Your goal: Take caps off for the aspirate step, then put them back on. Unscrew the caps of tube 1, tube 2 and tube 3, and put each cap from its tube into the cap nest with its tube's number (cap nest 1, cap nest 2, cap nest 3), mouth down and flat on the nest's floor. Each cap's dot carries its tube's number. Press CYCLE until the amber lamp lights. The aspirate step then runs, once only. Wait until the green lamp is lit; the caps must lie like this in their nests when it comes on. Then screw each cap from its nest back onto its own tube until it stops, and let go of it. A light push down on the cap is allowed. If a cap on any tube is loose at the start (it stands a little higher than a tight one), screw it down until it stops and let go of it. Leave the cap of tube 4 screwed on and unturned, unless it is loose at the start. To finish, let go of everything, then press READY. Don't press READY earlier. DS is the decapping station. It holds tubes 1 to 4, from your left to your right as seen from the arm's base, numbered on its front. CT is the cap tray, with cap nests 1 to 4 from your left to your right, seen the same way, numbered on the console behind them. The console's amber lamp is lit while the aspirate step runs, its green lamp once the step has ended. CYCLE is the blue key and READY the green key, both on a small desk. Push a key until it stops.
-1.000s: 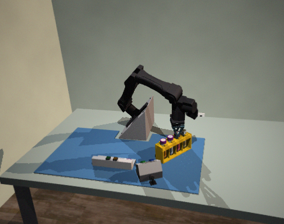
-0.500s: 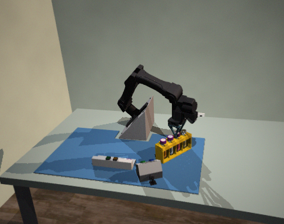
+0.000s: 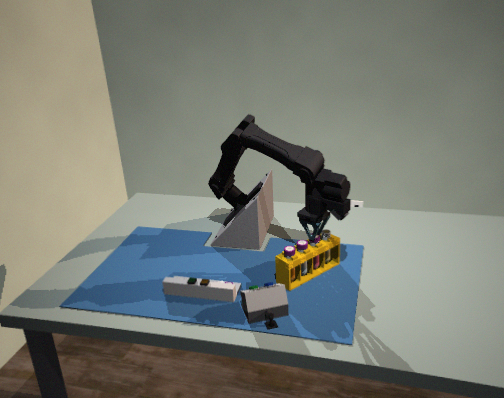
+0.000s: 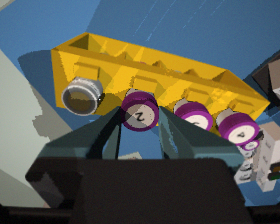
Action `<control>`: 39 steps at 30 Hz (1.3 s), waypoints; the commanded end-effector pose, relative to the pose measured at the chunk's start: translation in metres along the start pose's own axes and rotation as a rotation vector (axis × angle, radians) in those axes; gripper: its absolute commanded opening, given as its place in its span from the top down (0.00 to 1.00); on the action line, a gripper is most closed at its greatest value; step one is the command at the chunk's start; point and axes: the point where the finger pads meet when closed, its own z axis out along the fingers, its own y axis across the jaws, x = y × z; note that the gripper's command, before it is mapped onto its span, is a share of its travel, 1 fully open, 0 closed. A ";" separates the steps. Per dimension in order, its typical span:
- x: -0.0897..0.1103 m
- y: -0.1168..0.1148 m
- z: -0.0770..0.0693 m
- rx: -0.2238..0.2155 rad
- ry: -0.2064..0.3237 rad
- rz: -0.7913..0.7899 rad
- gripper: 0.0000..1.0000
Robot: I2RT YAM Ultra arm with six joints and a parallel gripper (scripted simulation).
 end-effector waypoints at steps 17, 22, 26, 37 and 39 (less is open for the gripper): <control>-0.003 0.002 -0.041 0.008 -0.023 0.000 1.00; -0.003 0.002 -0.044 0.008 -0.023 0.000 1.00; 0.008 -0.011 -0.044 0.006 -0.023 0.167 1.00; 0.045 -0.056 -0.043 0.001 -0.024 0.750 1.00; 0.050 -0.063 -0.043 0.000 -0.024 0.833 1.00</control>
